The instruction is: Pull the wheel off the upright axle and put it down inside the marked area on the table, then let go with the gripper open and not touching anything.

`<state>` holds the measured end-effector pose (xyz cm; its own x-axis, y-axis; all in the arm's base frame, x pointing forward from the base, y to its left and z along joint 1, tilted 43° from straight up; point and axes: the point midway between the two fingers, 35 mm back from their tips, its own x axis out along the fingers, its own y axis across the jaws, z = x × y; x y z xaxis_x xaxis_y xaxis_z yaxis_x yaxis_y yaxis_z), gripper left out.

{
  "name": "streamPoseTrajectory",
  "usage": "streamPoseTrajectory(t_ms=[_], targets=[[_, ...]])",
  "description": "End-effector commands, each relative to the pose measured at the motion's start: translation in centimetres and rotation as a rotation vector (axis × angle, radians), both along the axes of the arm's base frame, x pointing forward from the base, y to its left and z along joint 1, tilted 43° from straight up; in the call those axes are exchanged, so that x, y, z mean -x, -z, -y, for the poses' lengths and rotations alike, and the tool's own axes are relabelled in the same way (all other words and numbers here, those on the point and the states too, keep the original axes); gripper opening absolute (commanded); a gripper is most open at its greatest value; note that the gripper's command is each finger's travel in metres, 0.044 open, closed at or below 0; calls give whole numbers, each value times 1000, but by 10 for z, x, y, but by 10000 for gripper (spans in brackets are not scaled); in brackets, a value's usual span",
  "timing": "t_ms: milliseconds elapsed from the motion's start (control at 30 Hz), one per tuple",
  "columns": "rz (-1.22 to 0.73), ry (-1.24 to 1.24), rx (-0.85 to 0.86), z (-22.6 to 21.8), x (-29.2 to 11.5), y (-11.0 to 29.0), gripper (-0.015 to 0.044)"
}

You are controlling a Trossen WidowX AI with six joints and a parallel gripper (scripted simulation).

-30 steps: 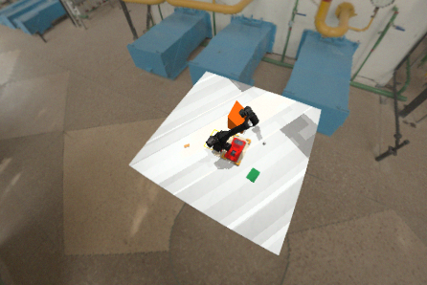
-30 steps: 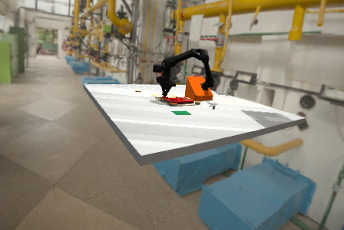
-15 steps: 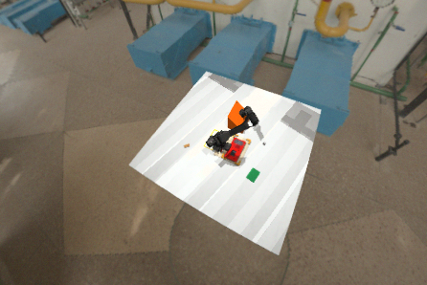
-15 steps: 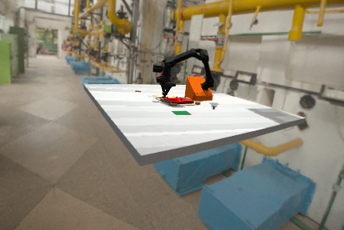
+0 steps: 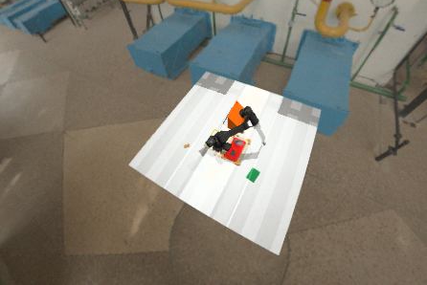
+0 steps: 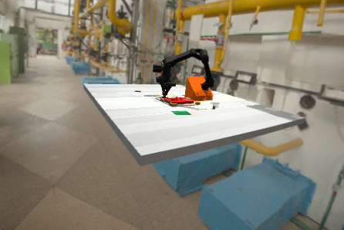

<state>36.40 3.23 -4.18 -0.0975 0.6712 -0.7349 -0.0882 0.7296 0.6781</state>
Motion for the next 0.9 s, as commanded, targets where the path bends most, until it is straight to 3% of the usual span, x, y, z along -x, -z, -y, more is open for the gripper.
streamPoseTrajectory(t_ms=[0,867], targets=[[3,9,3,7,0,-5,0],[3,12,2,13,-1,-11,0]])
